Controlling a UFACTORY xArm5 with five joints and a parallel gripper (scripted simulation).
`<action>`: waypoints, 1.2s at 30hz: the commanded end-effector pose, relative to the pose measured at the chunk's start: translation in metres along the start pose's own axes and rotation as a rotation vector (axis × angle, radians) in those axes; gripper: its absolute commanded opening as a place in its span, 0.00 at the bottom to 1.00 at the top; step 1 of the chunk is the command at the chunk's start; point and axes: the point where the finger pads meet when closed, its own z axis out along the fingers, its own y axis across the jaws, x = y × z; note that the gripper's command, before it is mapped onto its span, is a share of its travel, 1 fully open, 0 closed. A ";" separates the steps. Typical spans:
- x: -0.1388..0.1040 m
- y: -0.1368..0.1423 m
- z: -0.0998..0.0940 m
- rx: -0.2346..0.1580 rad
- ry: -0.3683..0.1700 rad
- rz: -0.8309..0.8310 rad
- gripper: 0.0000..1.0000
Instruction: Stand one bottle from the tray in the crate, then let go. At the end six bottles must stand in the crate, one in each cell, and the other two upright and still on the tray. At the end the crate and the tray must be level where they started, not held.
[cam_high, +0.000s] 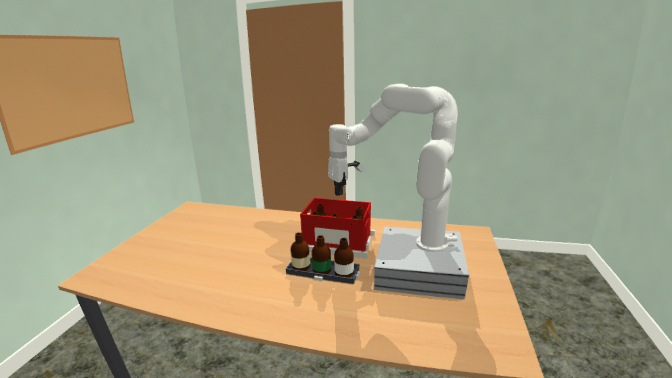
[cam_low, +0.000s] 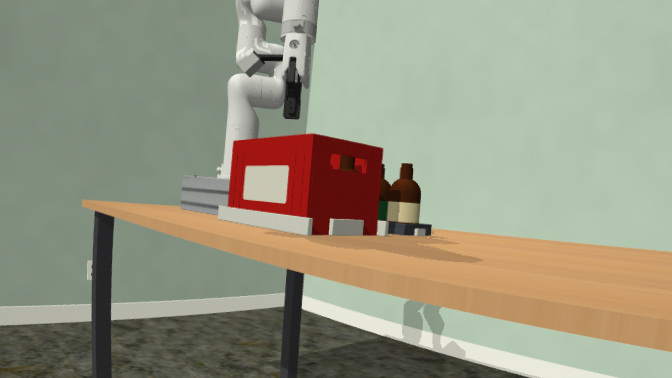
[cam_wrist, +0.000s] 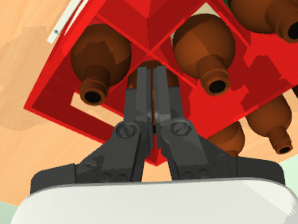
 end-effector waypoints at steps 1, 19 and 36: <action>-0.048 0.027 0.000 0.000 -0.003 0.000 0.00; -0.193 0.191 0.004 -0.012 0.000 0.009 0.65; -0.194 0.192 0.004 -0.012 0.000 0.009 0.65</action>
